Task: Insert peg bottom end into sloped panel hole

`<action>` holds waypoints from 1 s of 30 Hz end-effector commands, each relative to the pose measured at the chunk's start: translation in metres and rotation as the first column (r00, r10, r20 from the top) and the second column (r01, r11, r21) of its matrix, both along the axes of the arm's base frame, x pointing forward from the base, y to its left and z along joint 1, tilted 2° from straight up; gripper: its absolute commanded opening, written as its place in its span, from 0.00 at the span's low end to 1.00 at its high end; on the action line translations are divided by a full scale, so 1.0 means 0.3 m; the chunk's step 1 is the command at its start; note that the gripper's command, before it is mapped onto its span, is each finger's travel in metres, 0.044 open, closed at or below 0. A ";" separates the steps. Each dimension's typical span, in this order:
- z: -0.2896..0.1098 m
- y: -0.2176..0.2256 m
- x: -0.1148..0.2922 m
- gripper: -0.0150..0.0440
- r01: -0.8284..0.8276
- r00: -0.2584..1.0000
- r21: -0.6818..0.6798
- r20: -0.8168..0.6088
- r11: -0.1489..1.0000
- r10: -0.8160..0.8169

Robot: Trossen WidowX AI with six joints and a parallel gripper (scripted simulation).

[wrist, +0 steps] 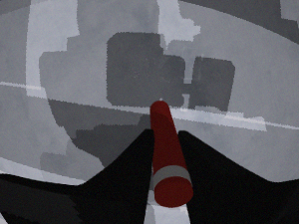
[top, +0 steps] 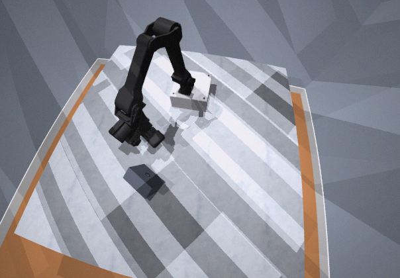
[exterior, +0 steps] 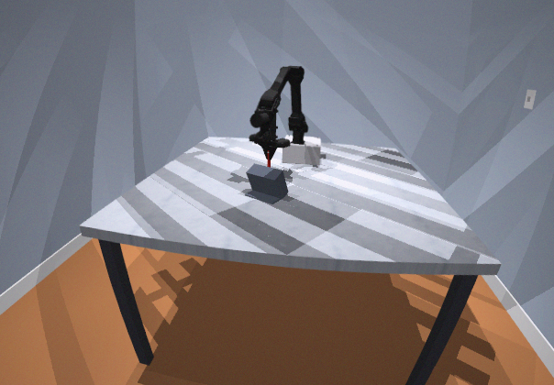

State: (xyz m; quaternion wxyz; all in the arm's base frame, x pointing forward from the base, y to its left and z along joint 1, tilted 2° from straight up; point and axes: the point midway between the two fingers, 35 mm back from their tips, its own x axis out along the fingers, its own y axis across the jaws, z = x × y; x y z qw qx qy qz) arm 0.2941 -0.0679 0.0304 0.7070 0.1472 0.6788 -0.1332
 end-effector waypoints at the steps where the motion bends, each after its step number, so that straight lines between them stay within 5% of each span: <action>1: 0.071 -0.002 0.000 0.25 -0.001 1.000 -0.005 0.008 1.000 0.002; 30: 0.062 0.029 0.052 0.25 -0.100 0.989 -0.114 0.100 0.988 0.111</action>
